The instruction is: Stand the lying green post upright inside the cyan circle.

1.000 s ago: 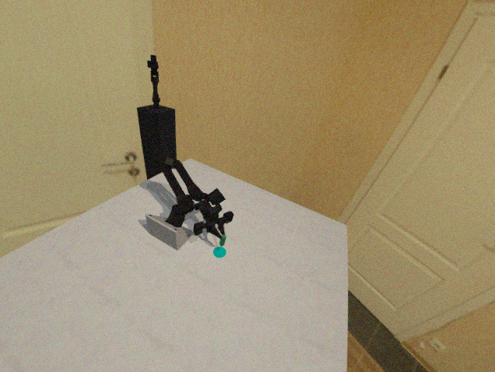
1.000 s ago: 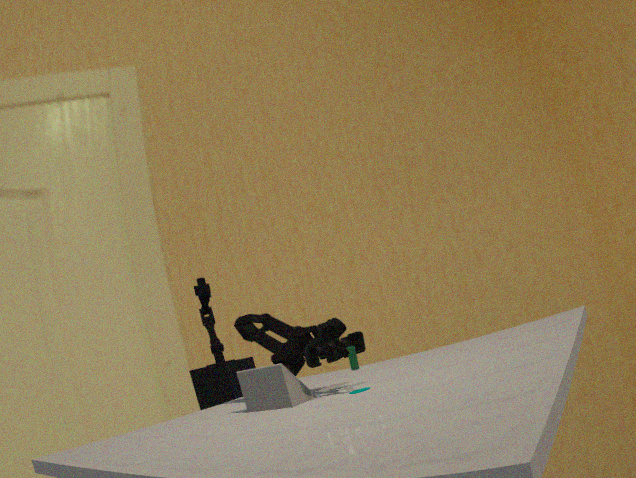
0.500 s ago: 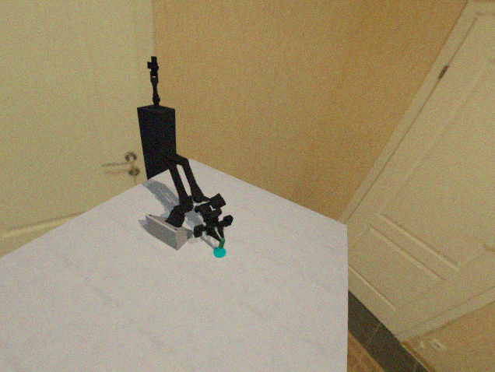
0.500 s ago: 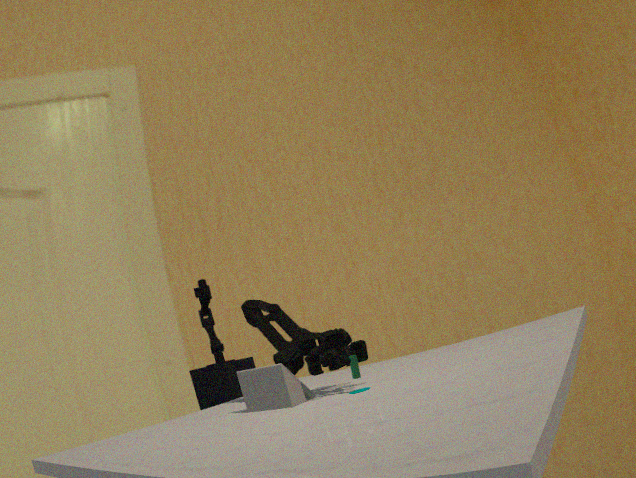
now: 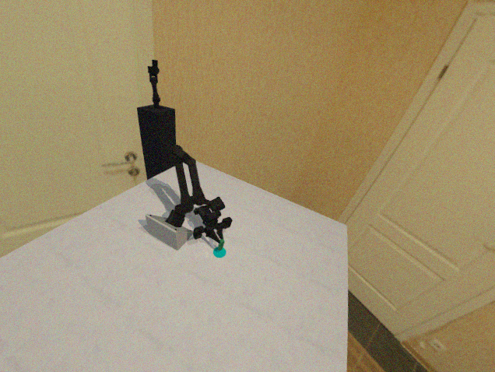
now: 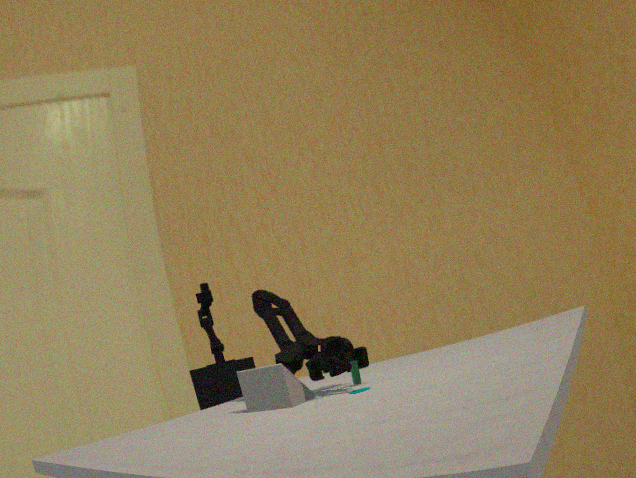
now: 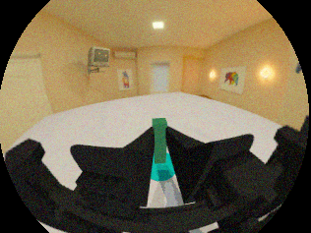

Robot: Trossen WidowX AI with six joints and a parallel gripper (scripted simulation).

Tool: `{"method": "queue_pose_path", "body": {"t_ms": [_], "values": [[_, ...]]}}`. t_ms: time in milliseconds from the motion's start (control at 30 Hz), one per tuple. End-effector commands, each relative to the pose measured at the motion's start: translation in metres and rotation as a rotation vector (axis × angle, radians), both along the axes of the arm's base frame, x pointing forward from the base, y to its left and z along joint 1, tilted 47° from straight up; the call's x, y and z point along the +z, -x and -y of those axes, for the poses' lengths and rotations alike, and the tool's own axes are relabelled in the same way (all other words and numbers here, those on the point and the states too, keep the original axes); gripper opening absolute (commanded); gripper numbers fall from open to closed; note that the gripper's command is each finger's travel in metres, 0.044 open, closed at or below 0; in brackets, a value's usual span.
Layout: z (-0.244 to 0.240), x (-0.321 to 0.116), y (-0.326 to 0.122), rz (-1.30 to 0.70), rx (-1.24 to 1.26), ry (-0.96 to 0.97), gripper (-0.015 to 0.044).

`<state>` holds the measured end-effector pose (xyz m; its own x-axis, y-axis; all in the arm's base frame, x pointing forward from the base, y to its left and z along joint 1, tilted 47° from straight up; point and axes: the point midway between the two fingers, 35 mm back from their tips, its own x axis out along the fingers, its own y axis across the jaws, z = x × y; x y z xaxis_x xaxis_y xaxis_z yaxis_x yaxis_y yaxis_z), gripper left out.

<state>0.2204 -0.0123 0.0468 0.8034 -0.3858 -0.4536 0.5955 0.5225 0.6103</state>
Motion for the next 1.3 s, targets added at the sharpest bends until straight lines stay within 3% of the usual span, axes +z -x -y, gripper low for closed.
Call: {"method": "queue_pose_path", "body": {"t_ms": [0,833,1267], "values": [[-0.001,-0.004,0.0,-0.003,-0.005,0.001,0.0023],[-0.011,-0.016,-0.004,-0.002,-0.004,0.002,0.0023],[-0.011,-0.016,-0.004,-0.002,-0.004,0.002,0.0364]]}}
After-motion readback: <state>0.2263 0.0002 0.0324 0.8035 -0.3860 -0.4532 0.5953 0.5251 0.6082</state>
